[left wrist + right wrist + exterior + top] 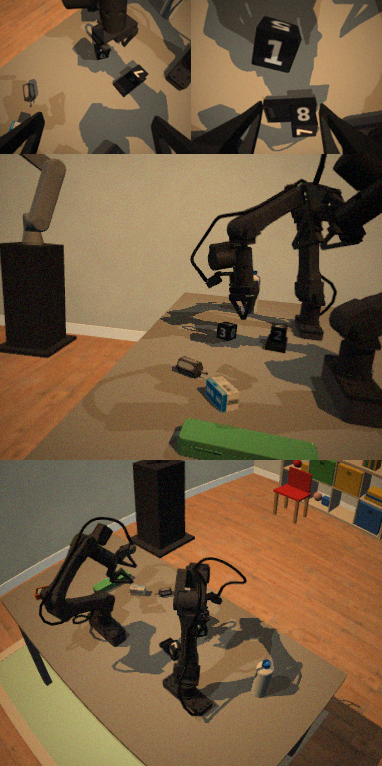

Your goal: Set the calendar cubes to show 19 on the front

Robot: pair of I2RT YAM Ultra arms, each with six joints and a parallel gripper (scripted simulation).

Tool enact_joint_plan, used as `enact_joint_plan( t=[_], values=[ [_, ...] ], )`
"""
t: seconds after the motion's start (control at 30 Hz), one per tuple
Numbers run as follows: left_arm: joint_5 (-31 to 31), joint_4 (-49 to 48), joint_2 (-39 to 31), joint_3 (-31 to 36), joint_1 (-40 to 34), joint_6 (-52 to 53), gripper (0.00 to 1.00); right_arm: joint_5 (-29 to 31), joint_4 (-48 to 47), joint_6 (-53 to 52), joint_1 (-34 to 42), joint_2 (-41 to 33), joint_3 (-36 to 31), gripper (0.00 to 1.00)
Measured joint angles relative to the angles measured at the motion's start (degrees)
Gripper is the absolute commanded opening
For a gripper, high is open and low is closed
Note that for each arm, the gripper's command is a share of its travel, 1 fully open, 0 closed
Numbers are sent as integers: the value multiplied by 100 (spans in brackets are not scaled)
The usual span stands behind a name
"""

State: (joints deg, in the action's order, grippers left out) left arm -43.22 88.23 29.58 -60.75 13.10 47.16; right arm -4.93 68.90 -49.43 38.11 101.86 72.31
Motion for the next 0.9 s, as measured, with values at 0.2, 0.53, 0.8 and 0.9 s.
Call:
enact_joint_plan(
  t=[0.2,0.53,0.8,0.9],
  values=[
    [0,0,0,0,0,0,100,-219,339,1241,354,-433,-374,69],
    [0,0,0,0,0,0,100,-181,417,3115,776,-914,-861,69],
    [0,0,0,0,0,0,100,24,149,4666,1198,-1386,-1327,69],
    [0,0,0,0,0,0,100,118,0,5206,1327,-1537,-1480,69]
  ],
)
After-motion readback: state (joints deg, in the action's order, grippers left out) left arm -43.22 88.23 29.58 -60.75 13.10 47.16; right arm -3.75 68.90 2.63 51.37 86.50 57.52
